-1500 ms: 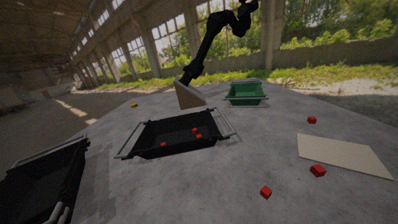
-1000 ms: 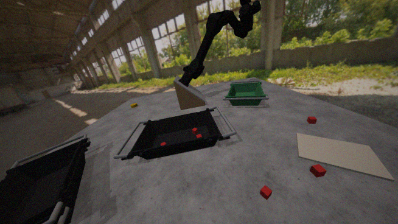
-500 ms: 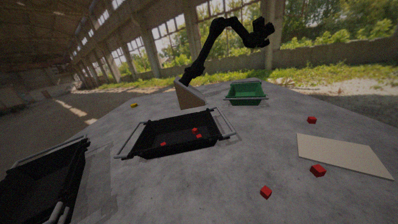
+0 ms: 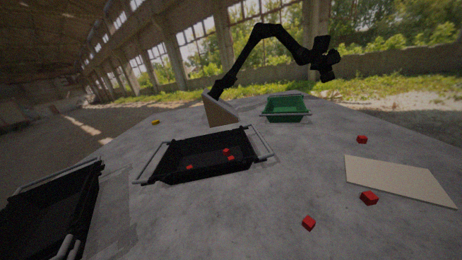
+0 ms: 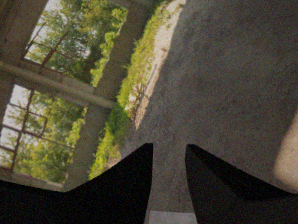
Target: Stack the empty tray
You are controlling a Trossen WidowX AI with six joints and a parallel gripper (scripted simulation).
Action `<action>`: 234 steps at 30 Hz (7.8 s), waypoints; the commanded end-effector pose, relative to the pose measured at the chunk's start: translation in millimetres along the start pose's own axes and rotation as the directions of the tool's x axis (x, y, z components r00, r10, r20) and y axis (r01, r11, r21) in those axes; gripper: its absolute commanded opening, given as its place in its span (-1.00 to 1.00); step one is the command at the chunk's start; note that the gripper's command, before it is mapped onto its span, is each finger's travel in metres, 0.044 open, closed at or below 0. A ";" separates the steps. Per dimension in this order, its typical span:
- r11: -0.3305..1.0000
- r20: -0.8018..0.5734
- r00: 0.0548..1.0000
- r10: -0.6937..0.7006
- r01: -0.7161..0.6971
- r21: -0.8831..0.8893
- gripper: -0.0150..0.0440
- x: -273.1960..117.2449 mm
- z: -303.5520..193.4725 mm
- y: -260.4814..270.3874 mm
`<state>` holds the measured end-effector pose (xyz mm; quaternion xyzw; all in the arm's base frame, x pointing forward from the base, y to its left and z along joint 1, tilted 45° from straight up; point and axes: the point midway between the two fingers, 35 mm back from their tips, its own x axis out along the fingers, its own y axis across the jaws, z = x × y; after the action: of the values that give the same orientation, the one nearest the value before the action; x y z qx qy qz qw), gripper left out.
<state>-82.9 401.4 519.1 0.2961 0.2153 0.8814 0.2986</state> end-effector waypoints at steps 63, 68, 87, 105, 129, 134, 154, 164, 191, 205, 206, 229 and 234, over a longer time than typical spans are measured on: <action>-0.065 -0.414 0.227 -0.881 0.809 0.584 -0.20 -605.2 -95.7 -263.4; -0.065 -0.413 0.228 -0.882 0.809 0.584 -0.20 -603.2 -98.7 -268.9; -0.068 -0.416 0.225 -0.881 0.810 0.582 -0.20 -645.0 -108.5 -235.4; -0.071 -0.418 0.223 -0.881 0.811 0.581 -0.20 -674.7 -117.2 -219.6; -0.074 -0.414 0.220 -0.883 0.807 0.586 -0.20 -677.1 -116.2 -215.9; -0.074 -0.414 0.220 -0.883 0.807 0.586 -0.20 -677.1 -116.2 -215.9; -0.090 -0.425 0.204 -0.882 0.812 0.576 -0.20 -787.7 -145.5 -178.0; -0.083 -0.425 0.208 -0.881 0.816 0.572 -0.20 -885.7 -264.0 -189.0; -0.080 -0.423 0.210 -0.882 0.816 0.573 -0.20 -872.6 -289.3 -242.5; -0.080 -0.423 0.211 -0.881 0.815 0.574 -0.20 -856.1 -258.7 -215.3; -0.080 -0.423 0.211 -0.881 0.815 0.574 -0.20 -854.0 -256.8 -215.0; -0.079 -0.423 0.213 -0.881 0.814 0.575 -0.20 -825.4 -226.8 -205.8; -0.081 -0.417 0.211 -0.884 0.810 0.581 -0.20 -827.3 -227.0 -202.8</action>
<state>385.8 -40.6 -83.5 0.2233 0.6542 0.3104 0.6525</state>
